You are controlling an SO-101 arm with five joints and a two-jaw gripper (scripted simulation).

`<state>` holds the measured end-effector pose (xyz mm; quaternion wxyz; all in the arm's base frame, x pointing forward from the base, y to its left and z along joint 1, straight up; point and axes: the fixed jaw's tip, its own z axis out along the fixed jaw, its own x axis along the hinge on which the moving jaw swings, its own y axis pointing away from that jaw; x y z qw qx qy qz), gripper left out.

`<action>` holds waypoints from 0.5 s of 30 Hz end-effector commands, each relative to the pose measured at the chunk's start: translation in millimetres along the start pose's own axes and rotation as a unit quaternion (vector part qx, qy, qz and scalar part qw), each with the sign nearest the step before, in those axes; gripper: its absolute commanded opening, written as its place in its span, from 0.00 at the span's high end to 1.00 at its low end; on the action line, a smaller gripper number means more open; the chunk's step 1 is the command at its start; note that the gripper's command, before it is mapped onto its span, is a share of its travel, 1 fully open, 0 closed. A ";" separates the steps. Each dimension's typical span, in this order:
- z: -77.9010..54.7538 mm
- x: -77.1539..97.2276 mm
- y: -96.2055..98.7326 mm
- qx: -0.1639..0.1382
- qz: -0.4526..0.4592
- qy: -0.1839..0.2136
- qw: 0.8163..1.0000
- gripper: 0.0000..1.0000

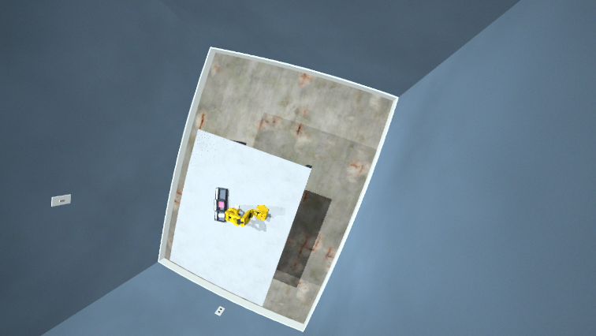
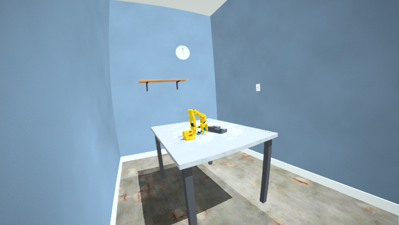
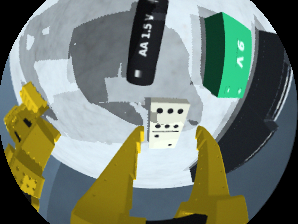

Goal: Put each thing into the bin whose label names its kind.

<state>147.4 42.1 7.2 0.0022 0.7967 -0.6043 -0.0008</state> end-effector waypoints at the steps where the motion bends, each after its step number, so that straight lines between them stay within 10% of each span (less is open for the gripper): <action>1: -1.3 0.8 -2.4 0.009 0.000 -0.001 1.000 0.71; 15: -1.3 0.8 -2.4 0.009 0.000 -0.001 1.000 0.77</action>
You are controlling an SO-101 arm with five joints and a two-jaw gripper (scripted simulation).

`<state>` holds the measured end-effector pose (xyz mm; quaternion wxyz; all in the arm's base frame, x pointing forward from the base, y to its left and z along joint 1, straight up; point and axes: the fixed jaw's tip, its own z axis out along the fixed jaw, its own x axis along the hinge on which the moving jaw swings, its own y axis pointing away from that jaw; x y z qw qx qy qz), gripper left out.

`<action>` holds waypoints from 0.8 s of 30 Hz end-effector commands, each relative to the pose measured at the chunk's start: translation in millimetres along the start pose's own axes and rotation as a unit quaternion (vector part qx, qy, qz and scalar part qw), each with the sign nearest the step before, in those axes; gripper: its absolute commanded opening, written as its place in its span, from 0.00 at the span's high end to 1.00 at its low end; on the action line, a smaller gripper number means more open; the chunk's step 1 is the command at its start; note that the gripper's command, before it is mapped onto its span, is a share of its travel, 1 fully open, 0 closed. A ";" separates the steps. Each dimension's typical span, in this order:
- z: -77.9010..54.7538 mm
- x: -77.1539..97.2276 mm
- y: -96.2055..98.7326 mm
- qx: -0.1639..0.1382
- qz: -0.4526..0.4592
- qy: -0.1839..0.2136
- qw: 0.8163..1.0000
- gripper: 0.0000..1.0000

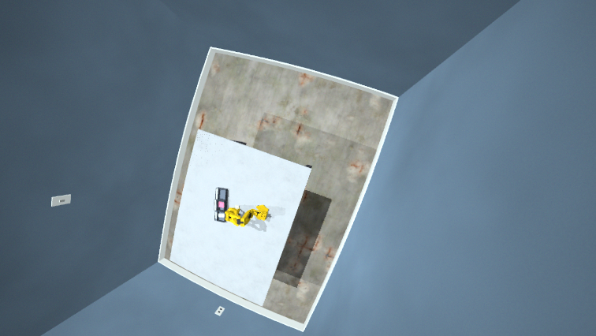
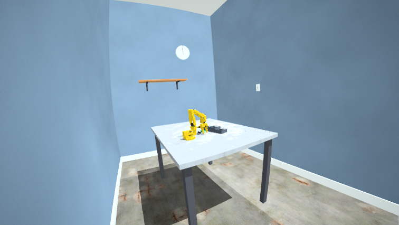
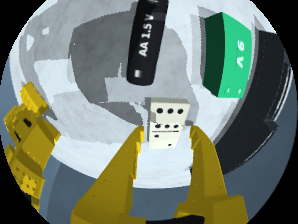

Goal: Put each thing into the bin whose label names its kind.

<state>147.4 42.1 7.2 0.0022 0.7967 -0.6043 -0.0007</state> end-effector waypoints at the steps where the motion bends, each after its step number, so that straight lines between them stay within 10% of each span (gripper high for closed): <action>1: -1.3 0.8 -2.4 0.009 0.000 -0.001 1.000 0.77; 24: -1.3 0.8 -2.4 0.009 0.000 -0.001 1.000 0.98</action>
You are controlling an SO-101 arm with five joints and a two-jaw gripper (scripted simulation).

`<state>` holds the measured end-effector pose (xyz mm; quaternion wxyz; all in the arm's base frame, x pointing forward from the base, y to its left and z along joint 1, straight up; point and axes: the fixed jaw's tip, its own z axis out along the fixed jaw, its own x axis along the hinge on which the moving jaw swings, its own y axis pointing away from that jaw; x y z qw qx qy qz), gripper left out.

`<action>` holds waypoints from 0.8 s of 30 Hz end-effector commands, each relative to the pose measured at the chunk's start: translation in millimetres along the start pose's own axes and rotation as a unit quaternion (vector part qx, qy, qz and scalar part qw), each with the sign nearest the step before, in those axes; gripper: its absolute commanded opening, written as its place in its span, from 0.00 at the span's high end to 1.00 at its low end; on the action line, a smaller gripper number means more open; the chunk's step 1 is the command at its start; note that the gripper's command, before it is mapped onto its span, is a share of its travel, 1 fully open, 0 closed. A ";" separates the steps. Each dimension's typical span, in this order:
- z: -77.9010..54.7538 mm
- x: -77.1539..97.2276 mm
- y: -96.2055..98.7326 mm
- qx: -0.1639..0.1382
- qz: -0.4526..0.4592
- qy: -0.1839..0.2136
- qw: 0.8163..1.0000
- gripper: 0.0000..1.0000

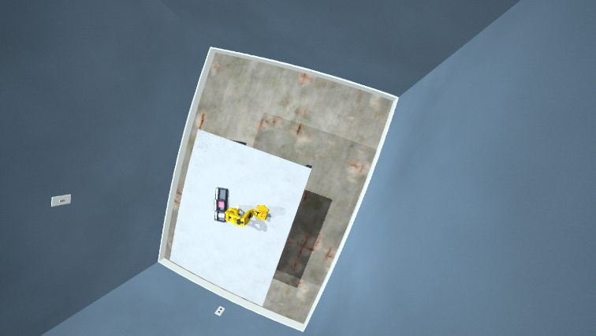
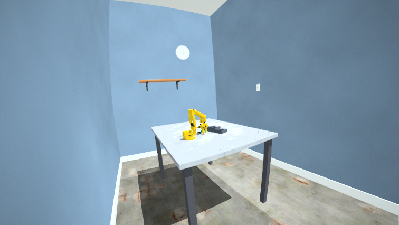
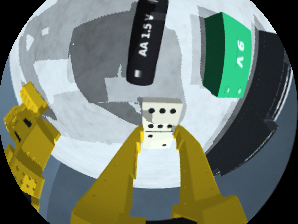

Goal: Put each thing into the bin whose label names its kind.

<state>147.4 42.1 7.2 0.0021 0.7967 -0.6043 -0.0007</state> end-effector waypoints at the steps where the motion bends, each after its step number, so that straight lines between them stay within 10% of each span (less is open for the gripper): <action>1: -1.3 0.8 -2.3 0.008 0.000 -0.001 1.000 0.99; 24: -1.3 0.8 -2.3 0.008 0.000 -0.001 1.000 1.00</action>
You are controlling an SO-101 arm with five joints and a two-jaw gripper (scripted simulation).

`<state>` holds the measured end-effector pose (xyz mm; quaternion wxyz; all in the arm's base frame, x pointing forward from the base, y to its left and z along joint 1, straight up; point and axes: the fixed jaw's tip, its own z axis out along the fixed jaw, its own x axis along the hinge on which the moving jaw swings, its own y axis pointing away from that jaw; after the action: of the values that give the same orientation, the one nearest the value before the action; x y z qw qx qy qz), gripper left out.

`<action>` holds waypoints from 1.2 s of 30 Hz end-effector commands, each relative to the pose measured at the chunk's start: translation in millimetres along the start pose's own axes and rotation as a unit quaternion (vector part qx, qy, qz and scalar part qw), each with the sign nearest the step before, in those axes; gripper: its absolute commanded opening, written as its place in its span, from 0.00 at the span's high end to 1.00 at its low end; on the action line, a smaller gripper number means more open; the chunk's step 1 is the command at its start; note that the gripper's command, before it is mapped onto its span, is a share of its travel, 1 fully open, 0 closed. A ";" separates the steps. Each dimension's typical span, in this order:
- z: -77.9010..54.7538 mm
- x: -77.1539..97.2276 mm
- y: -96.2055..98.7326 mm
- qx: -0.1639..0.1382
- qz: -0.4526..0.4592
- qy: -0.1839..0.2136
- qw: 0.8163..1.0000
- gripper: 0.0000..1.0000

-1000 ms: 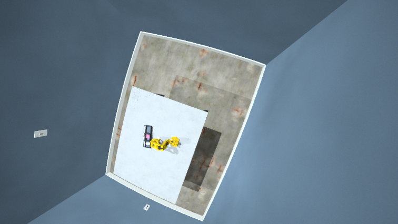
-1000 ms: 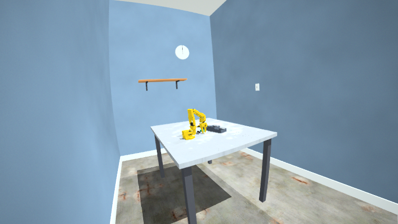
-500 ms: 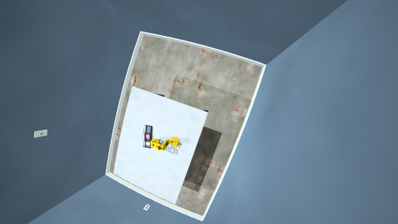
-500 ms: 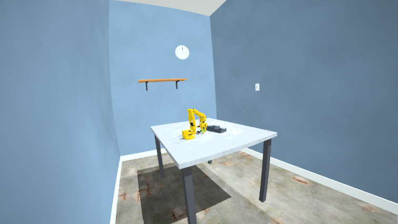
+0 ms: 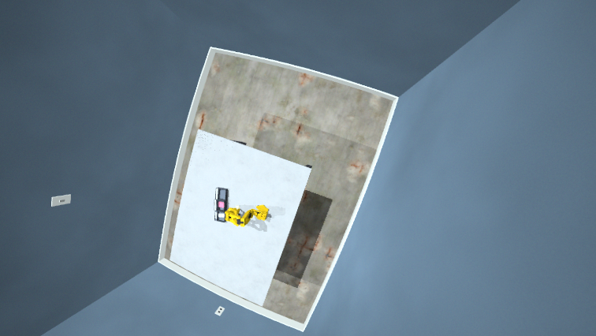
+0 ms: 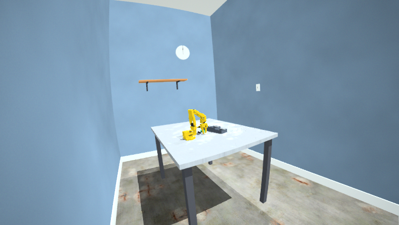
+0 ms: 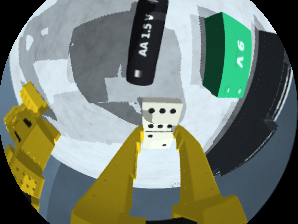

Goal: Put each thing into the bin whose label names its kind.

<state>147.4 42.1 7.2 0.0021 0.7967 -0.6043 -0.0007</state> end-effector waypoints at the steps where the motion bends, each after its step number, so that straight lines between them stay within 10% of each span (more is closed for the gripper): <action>1: -1.3 0.8 -2.3 0.008 0.000 -0.001 1.000 1.00; 36: -46.8 0.9 -5.9 0.008 0.000 -0.001 1.000 1.00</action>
<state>147.3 42.1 45.4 0.0163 0.7966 -0.6042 -0.0113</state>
